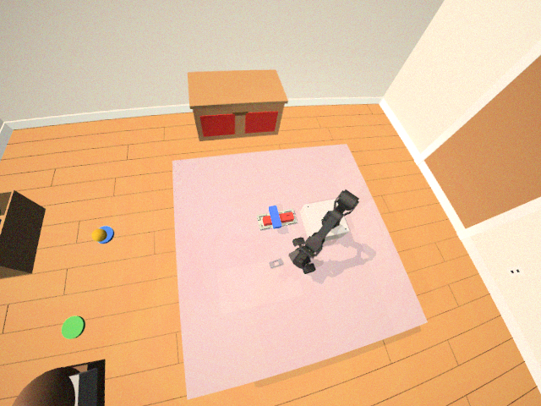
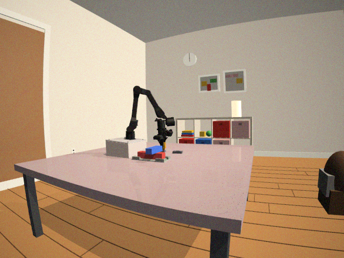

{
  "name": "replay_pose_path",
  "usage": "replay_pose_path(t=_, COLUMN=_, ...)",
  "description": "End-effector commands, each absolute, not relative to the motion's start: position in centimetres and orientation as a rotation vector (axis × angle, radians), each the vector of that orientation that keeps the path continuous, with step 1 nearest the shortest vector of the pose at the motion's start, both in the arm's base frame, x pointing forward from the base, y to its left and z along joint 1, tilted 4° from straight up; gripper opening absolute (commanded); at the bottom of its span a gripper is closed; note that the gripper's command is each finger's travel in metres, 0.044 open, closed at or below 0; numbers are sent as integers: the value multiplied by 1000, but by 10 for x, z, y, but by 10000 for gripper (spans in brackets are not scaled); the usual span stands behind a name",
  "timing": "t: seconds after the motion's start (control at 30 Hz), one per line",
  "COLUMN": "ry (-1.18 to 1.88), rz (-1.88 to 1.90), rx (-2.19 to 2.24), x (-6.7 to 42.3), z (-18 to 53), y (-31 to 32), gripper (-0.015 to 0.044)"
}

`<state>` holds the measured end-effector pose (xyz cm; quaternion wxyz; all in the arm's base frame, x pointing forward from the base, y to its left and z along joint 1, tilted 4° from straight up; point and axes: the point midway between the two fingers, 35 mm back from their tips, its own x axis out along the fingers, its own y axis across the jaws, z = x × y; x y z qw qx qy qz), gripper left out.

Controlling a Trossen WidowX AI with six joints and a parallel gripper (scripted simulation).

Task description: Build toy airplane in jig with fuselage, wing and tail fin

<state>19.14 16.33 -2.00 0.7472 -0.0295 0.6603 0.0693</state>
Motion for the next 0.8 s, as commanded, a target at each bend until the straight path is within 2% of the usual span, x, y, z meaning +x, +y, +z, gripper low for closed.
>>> replay_pose_path(t=0.0, ry=1434, rz=164, rx=-59, x=194, z=-8, y=167, gripper=0)
replay_pose_path(t=0.77, ry=1466, rz=139, rx=-85, x=184, z=56, y=161, gripper=0)
